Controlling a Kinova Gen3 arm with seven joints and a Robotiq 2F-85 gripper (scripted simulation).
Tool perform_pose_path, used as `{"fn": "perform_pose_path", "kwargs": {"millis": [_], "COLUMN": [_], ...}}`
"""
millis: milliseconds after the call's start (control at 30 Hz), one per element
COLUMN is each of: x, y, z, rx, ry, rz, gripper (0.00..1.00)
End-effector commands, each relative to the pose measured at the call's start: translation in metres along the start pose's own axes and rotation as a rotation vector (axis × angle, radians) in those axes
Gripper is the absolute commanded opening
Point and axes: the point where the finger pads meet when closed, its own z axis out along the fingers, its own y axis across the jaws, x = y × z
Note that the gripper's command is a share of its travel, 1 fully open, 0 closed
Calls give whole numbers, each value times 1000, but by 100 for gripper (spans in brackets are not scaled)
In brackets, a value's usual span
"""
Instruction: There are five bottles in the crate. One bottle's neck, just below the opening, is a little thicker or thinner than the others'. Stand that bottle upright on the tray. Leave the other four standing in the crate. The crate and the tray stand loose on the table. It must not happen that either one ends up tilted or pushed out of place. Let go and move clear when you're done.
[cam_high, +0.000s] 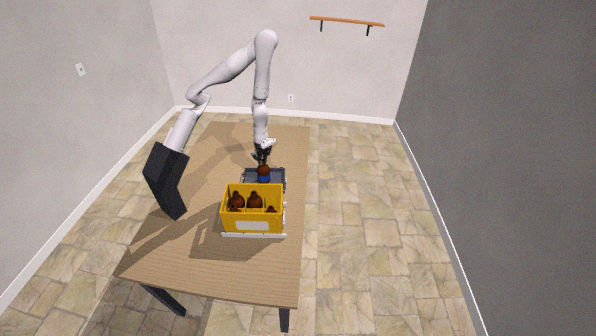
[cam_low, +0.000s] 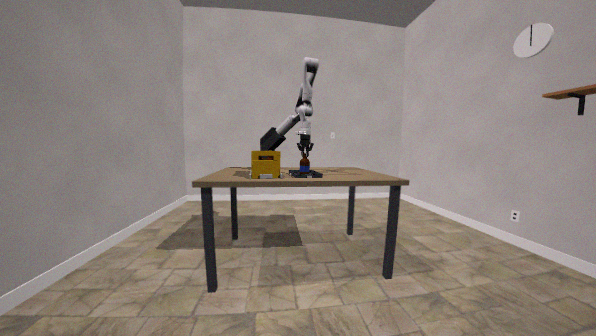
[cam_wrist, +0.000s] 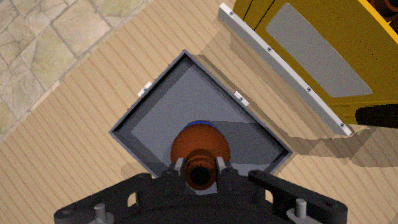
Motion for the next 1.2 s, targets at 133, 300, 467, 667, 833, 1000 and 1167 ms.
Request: {"fn": "perform_pose_path", "kwargs": {"millis": [133,300,467,667,833,1000,1167], "x": [3,3,3,3,3,3,3], "y": [-2,-2,-2,-2,-2,-2,-2], "z": [1,1,1,1,1,1,1], "rx": [6,6,6,6,6,6,6], "ry": [6,6,6,6,6,6,6], "rz": [12,12,12,12,12,12,12], "gripper": [0,0,0,100,100,100,100]}}
